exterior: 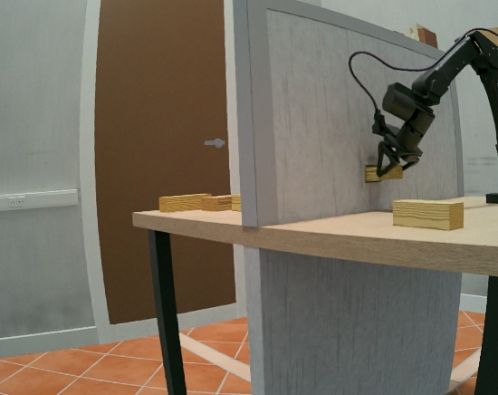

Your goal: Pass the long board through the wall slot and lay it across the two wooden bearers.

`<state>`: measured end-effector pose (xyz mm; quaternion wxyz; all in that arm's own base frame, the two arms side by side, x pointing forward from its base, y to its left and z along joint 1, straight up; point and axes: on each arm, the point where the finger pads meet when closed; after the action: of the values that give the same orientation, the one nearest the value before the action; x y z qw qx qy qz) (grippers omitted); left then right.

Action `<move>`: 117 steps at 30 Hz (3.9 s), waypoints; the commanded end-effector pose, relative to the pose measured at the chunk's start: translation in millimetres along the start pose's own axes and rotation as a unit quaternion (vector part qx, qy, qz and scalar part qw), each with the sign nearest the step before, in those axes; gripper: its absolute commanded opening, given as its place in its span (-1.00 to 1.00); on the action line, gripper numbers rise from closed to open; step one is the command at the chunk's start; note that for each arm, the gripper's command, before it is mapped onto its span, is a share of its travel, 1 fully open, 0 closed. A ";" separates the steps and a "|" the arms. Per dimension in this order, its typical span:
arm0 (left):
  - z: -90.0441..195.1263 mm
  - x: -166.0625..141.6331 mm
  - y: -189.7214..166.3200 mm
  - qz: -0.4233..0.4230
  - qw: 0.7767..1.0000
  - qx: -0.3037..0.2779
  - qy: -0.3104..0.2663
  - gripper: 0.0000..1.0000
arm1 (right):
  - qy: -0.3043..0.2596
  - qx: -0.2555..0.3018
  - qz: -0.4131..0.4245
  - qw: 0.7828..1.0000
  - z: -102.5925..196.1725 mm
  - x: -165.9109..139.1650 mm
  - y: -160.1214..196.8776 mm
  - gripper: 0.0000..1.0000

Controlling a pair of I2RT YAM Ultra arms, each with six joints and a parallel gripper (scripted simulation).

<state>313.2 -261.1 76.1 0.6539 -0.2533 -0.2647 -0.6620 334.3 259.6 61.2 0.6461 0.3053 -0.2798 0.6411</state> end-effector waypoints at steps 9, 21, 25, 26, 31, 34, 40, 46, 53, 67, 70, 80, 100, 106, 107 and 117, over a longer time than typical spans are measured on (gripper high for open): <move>11.2 36.3 12.9 -0.032 0.999 0.018 -0.039 -1.00 | -0.006 -0.005 0.008 1.000 -14.6 5.9 -5.5 0.53; 11.2 36.3 12.9 -0.032 0.999 0.018 -0.039 -1.00 | -0.004 0.004 0.000 1.000 -26.3 0.1 3.6 0.53; 11.2 36.3 12.9 -0.032 0.999 0.018 -0.039 -1.00 | -0.020 -0.018 0.027 0.999 -15.8 24.3 -7.3 0.53; 11.2 36.3 12.9 -0.032 0.999 0.018 -0.039 -1.00 | -0.013 -0.015 0.020 1.000 -19.9 17.1 -4.7 0.53; 11.2 36.3 12.9 -0.032 0.999 0.018 -0.039 -1.00 | -0.018 -0.011 0.019 1.000 -25.6 18.5 -4.4 0.53; 11.2 36.3 12.9 -0.032 0.999 0.018 -0.039 -1.00 | -0.020 -0.012 0.024 0.999 -26.0 22.1 -8.5 0.53; 11.2 36.3 12.9 -0.032 0.999 0.018 -0.039 -1.00 | -0.016 -0.007 0.016 1.000 -32.8 15.6 -1.3 0.53; 11.2 36.3 12.9 -0.032 0.999 0.018 -0.039 -1.00 | -0.019 -0.019 0.022 0.999 -18.6 22.9 -11.5 0.53; 11.2 36.3 12.9 -0.032 0.999 0.018 -0.039 -1.00 | -0.015 -0.009 0.015 1.000 -24.5 17.0 -8.3 0.53; 11.2 36.3 12.9 -0.032 0.999 0.018 -0.039 -1.00 | -0.023 -0.023 0.023 0.999 -19.3 25.1 -15.9 -1.00; 11.2 36.3 12.9 -0.032 0.999 0.018 -0.039 -1.00 | -0.023 -0.023 0.023 0.999 -19.3 25.1 -15.9 -1.00; 12.1 35.3 14.1 -0.030 0.999 0.019 -0.039 0.53 | -0.023 -0.023 0.023 0.999 -19.3 25.1 -15.9 -1.00; 24.0 31.0 11.3 -0.027 0.999 0.017 -0.034 0.53 | -0.023 -0.023 0.023 0.999 -19.3 25.1 -15.9 -1.00; 37.2 22.4 3.2 -0.019 0.999 0.002 -0.028 0.53 | -0.023 -0.023 0.023 0.999 -19.3 25.1 -15.9 -1.00; 22.2 30.6 7.7 -0.028 0.999 0.010 -0.033 0.53 | -0.023 -0.023 0.023 0.999 -19.3 25.1 -15.9 -1.00; 22.7 32.6 12.3 -0.029 0.999 0.016 -0.036 0.53 | -0.023 -0.023 0.023 0.999 -19.3 25.1 -15.9 -1.00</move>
<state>310.4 -259.4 89.0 0.6453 -0.2612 -0.2690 -0.6656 334.0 284.7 37.2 0.6475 0.3042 -0.2780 0.6410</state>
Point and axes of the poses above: on each arm, the point where the finger pads meet when closed, its own z axis back along the fingers, its own y axis across the jaws, x = y × z, and after that the axes turned 2 degrees about -z, right-handed
